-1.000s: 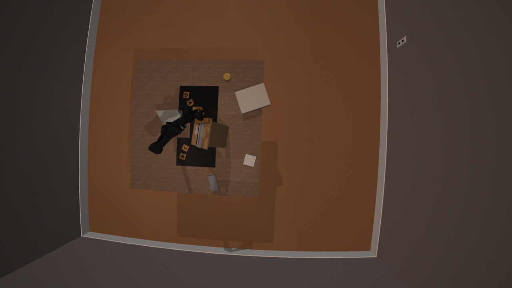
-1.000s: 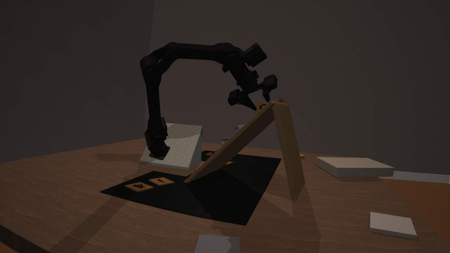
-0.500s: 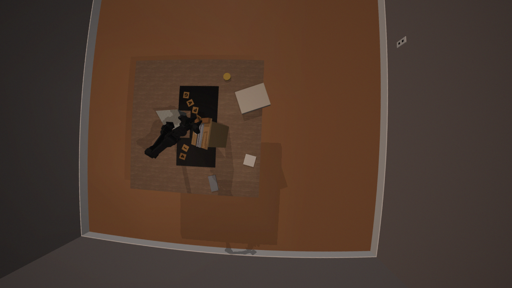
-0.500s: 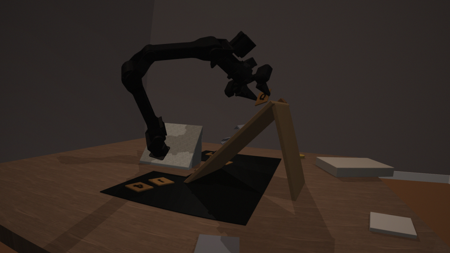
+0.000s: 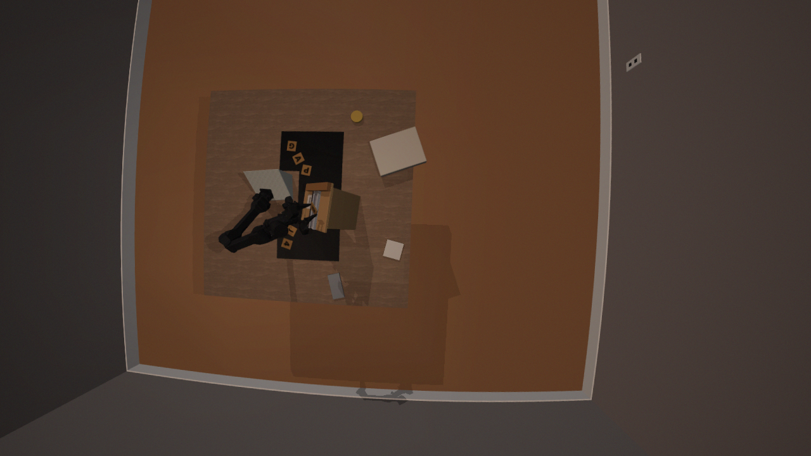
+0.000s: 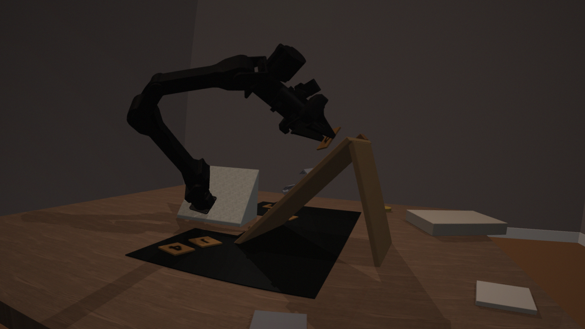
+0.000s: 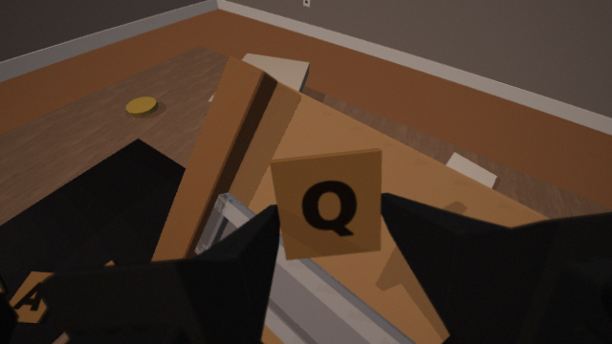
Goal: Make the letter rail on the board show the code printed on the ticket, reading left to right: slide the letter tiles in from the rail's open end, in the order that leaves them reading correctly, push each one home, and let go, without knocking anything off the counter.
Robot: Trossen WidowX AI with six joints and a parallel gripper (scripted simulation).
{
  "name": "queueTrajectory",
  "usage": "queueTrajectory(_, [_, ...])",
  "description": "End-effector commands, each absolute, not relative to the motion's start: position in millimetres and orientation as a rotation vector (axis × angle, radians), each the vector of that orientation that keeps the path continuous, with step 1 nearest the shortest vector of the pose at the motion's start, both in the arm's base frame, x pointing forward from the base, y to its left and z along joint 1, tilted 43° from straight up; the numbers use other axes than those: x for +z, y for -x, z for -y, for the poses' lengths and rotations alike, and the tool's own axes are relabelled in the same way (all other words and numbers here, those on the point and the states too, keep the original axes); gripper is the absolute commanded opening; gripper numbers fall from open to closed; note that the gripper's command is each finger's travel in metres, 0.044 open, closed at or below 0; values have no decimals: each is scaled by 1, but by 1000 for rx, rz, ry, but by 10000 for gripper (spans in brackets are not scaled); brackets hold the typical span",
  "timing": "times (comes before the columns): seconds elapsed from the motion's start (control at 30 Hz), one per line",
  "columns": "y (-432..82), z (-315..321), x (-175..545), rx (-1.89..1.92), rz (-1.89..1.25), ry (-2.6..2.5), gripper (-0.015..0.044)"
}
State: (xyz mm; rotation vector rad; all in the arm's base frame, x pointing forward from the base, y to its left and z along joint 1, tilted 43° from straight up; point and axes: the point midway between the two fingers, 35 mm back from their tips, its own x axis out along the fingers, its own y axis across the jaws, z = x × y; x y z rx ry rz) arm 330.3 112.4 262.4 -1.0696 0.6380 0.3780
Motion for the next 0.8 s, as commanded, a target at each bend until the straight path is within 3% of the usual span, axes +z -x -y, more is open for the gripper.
queueTrajectory(0.0, [-324, -81, 278, 253, -631, 984, 0])
queueTrajectory(0.77, [-248, 59, 331, -312, -586, 687, 0])
